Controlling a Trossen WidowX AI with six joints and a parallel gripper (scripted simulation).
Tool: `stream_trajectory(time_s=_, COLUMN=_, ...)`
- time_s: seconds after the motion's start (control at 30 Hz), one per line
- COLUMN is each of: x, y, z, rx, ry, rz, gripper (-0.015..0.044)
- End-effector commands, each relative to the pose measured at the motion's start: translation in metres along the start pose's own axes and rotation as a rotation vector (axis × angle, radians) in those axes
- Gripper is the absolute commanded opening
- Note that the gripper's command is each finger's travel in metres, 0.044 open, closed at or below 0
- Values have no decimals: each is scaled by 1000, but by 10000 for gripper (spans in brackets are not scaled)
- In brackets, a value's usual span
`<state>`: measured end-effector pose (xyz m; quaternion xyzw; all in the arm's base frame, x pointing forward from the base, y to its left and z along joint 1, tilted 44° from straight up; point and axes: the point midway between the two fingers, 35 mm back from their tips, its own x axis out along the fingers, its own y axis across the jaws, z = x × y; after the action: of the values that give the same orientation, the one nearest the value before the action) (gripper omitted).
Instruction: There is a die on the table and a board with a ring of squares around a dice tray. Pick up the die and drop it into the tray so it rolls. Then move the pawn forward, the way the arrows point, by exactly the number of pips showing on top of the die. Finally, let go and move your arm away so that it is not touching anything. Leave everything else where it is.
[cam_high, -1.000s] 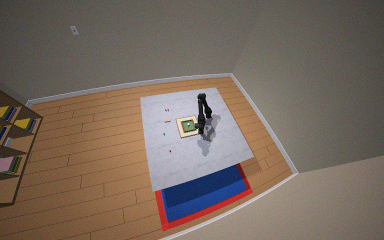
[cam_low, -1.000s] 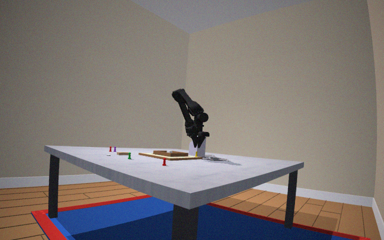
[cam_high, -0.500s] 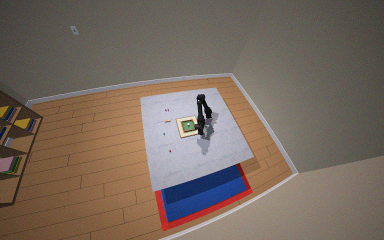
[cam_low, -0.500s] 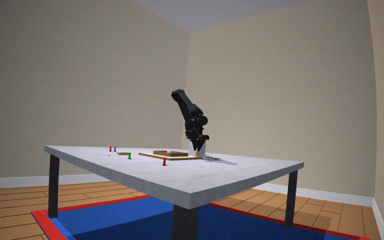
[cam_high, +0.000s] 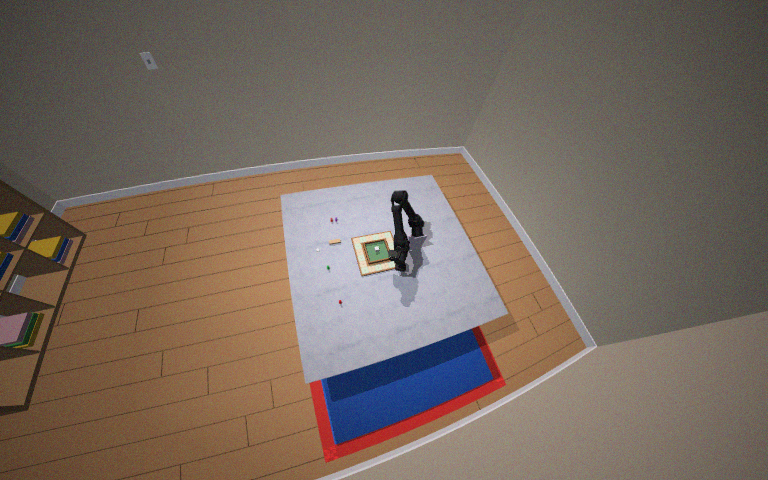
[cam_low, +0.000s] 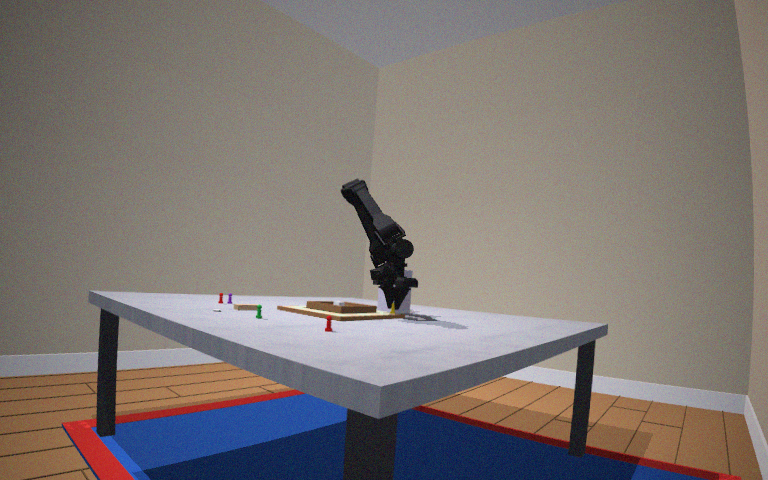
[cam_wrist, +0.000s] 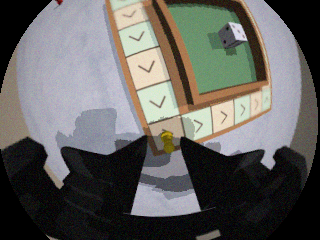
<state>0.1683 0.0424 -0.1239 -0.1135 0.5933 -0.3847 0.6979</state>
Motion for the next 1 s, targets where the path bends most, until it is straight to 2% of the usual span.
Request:
stream_trajectory(time_s=0.0, x=6, y=-4, z=-3, rx=-12, ry=1, rz=-15, gripper=174)
stream_trajectory(time_s=0.13, x=6, y=-4, z=-3, rx=-12, ry=1, rz=-15, gripper=69)
stream_trajectory(time_s=0.47, x=6, y=-4, z=-3, rx=-12, ry=1, rz=-15, gripper=0)
stream_trajectory(time_s=0.57, x=-4, y=-1, z=-1, rx=-12, ry=1, rz=-10, gripper=0)
stream_trajectory(time_s=0.97, x=-88, y=5, z=1, rx=-14, ry=4, rz=-5, gripper=0)
